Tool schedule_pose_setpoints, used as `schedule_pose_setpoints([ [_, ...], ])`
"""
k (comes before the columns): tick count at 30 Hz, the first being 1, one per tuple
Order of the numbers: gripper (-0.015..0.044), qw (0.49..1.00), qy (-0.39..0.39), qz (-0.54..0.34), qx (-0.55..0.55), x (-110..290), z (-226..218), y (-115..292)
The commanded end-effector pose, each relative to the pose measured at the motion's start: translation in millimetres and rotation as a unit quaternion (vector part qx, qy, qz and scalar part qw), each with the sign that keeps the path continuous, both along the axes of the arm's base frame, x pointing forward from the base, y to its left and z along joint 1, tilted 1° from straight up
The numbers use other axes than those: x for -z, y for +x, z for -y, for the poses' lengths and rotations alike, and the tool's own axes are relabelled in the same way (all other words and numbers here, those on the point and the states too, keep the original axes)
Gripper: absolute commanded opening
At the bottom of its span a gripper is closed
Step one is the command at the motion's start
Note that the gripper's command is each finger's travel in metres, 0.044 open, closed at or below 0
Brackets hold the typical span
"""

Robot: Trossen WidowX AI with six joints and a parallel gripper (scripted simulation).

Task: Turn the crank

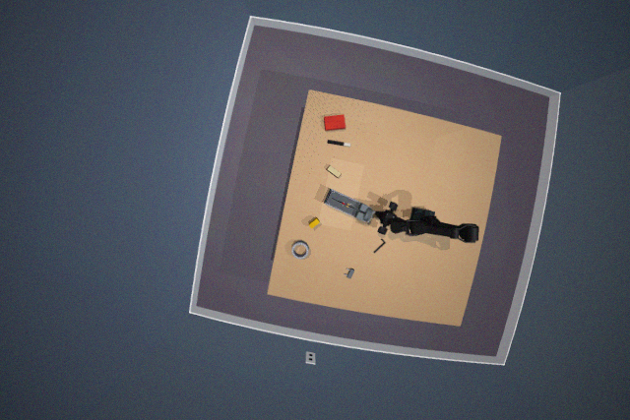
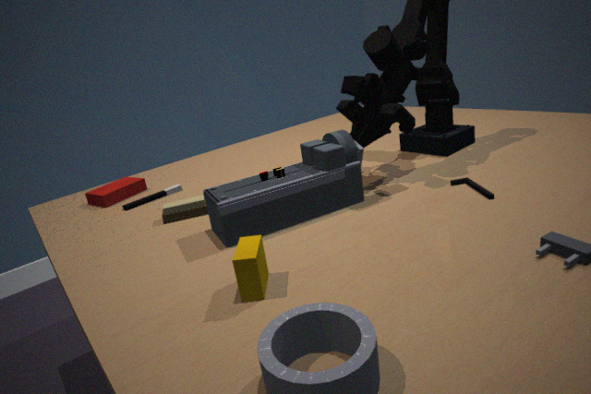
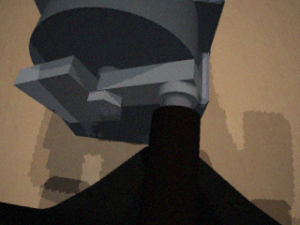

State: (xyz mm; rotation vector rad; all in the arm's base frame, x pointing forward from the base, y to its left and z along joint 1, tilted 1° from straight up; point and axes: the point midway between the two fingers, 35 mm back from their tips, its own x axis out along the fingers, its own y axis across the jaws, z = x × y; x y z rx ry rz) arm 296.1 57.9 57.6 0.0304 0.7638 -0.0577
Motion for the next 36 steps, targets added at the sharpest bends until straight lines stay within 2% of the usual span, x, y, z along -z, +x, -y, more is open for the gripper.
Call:
schedule_pose_setpoints([
  [1,0.0,1.0,-0.003,-0.006,0.003,9.0,3.6,0.1],
  [36,0.0,1.0,-0.001,-0.007,0.003,43.4,-24.8,2.2],
])
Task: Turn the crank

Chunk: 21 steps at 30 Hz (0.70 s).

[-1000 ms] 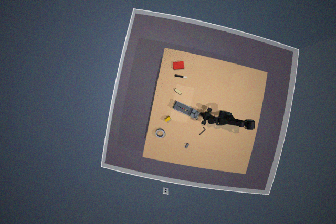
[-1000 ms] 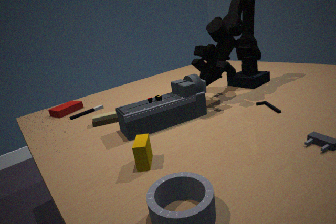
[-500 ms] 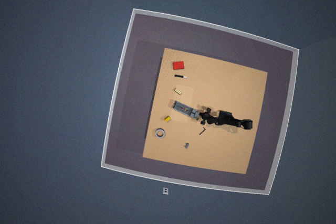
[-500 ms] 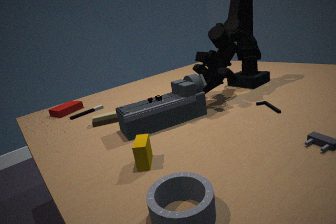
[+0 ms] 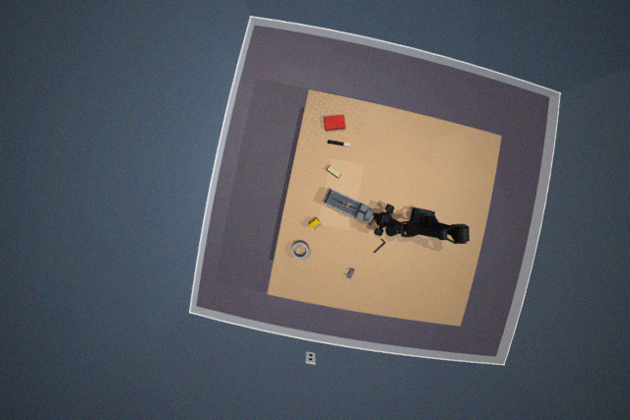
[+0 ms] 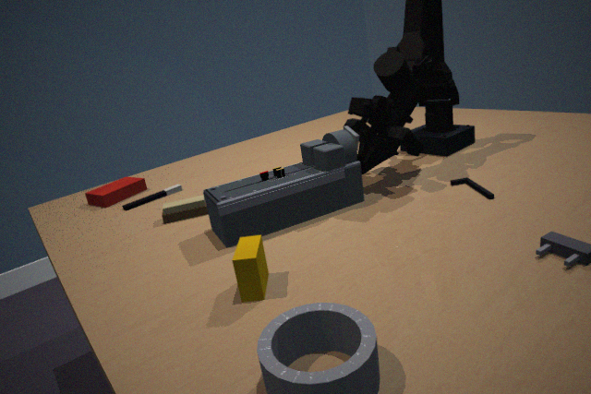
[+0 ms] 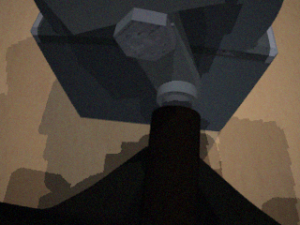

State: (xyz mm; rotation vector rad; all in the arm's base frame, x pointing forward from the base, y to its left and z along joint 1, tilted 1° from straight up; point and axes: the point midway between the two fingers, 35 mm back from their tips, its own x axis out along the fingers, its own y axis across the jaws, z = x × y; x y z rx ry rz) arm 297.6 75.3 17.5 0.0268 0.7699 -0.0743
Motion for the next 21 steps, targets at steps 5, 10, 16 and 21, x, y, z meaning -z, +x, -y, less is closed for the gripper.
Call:
schedule_pose_setpoints([
  [5,0.0,1.0,0.004,-0.003,-0.004,3.5,-12.2,1.0],
  [10,0.0,1.0,0.004,-0.003,-0.004,2.7,-16.7,1.5],
  [16,0.0,1.0,0.004,-0.003,-0.004,1.7,-20.2,1.7],
  [21,0.0,1.0,0.004,-0.003,-0.004,0.8,-22.4,1.9],
])
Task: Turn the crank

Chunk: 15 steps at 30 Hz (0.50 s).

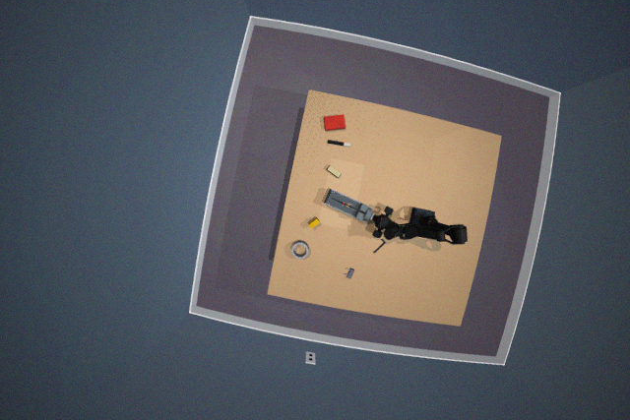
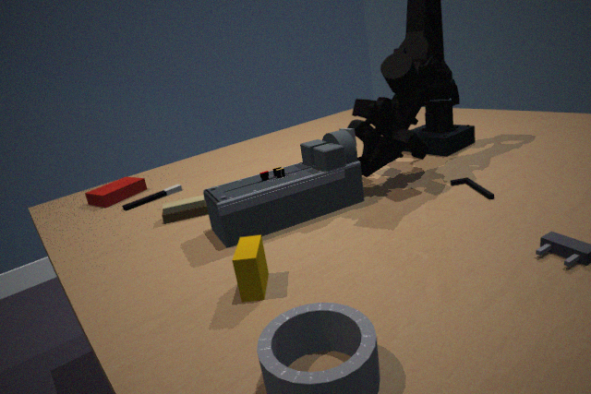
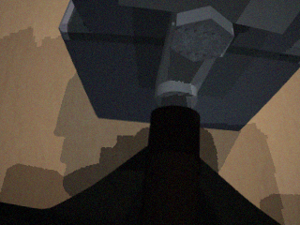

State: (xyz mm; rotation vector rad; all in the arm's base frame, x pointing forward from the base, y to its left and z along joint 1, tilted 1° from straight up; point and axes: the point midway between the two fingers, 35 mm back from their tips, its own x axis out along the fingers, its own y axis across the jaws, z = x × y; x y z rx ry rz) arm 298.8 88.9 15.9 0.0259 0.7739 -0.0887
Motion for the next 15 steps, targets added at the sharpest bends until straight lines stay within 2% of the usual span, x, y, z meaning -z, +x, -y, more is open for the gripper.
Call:
schedule_pose_setpoints([
  [1,0.0,1.0,0.007,-0.001,-0.01,-0.9,-9.2,0.7],
  [15,0.0,1.0,0.007,-0.001,-0.01,-3.4,-13.5,1.0],
])
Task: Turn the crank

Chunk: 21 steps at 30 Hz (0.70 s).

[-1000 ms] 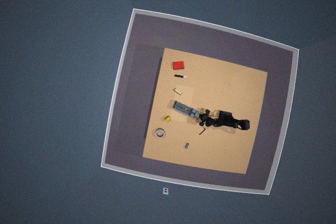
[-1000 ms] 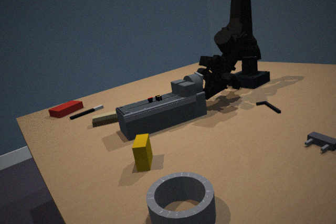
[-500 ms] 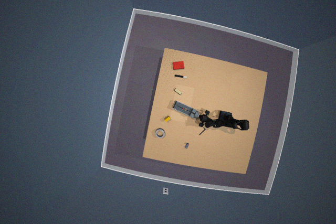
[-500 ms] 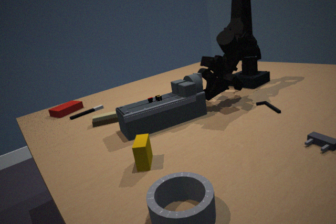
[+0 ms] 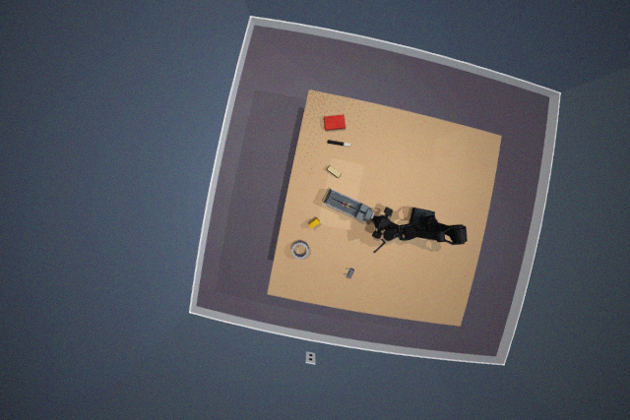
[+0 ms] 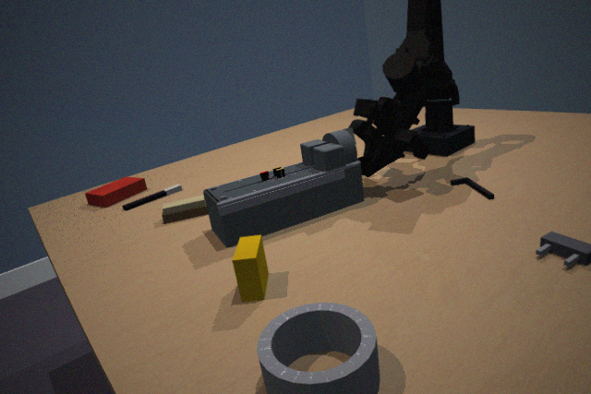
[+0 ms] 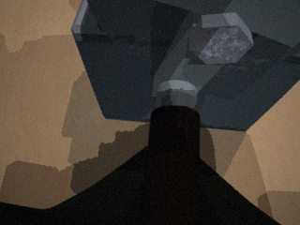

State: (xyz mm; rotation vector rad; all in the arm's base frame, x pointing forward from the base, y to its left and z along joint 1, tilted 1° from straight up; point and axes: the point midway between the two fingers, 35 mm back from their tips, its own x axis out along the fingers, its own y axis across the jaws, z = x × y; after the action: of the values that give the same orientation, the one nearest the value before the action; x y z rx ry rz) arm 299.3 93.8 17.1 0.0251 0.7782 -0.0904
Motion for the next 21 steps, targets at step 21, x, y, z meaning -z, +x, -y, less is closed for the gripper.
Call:
schedule_pose_setpoints([
  [21,0.0,1.0,0.008,0.001,-0.011,-7.0,-14.2,0.8],
])
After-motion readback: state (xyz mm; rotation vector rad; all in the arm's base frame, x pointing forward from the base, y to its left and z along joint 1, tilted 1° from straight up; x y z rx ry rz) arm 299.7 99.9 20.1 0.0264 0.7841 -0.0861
